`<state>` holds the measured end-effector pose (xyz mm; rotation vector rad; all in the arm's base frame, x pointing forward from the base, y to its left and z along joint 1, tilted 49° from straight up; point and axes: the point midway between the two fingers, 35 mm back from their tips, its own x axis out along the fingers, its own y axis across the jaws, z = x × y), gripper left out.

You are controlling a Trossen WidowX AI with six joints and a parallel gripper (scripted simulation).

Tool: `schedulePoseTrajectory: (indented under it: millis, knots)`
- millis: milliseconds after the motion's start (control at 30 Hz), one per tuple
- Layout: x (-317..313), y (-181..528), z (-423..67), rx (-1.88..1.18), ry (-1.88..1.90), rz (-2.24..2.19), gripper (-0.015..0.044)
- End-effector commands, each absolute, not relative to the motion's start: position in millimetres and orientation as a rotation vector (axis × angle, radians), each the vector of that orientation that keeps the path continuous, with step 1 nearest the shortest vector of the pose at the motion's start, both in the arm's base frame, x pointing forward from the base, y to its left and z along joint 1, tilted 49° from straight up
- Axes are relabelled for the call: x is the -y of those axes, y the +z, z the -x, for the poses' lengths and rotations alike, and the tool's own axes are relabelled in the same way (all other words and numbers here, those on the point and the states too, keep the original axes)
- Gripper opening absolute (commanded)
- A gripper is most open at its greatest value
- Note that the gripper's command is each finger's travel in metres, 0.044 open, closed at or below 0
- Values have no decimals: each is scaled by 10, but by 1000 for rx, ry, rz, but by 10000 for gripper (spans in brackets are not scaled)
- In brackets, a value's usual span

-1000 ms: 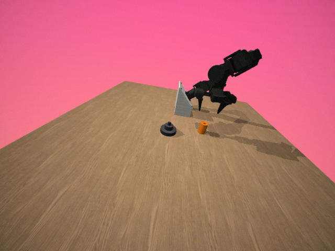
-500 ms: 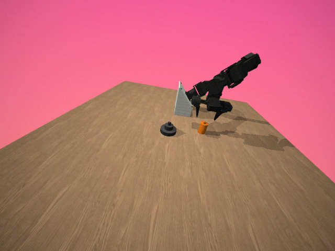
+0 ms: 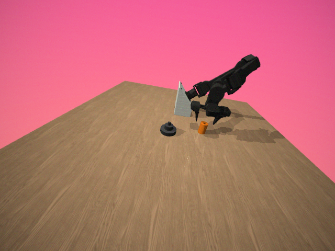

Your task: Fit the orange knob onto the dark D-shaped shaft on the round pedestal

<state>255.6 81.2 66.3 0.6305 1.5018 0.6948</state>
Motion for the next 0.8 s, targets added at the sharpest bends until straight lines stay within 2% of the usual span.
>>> schedulePoseTrajectory:
  millis: [0,767]
  knots:
    - [-867,615,-2548,-1504,695,-635,440]
    - [-1148,375,-2527,-1503,697,-637,440]
